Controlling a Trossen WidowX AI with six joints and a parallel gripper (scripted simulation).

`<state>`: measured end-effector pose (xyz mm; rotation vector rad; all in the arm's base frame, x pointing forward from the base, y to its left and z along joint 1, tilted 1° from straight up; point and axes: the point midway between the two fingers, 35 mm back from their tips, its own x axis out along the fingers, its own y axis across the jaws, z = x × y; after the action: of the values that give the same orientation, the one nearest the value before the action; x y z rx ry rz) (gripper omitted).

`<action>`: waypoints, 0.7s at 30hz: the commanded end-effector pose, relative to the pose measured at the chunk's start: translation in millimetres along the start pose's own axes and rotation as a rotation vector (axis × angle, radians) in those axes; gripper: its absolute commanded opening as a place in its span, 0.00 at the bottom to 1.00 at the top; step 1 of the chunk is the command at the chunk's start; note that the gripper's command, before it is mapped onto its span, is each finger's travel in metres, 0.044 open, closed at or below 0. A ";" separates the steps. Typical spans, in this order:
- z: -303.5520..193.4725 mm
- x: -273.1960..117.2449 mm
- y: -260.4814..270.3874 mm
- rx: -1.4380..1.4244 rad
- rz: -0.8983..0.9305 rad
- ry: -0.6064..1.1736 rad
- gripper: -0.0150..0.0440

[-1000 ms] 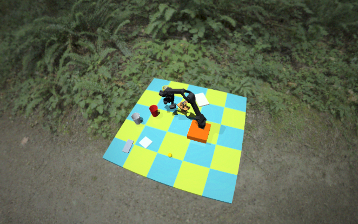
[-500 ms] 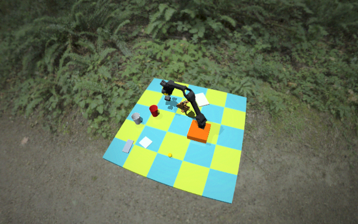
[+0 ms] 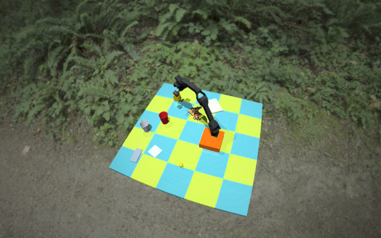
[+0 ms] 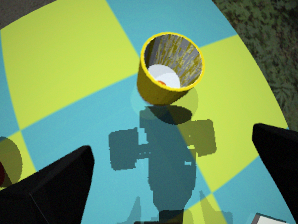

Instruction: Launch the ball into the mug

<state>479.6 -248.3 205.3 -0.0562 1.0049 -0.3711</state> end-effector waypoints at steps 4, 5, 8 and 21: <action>33.3 -11.3 -43.4 0.168 0.009 -0.155 1.00; 36.4 -13.0 -48.2 0.185 0.010 -0.171 1.00; 38.9 -14.4 -52.0 0.197 0.011 -0.184 1.00; 40.3 -13.2 -58.8 0.197 0.006 -0.200 1.00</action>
<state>489.5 -303.3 249.1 0.0864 0.7753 -0.4511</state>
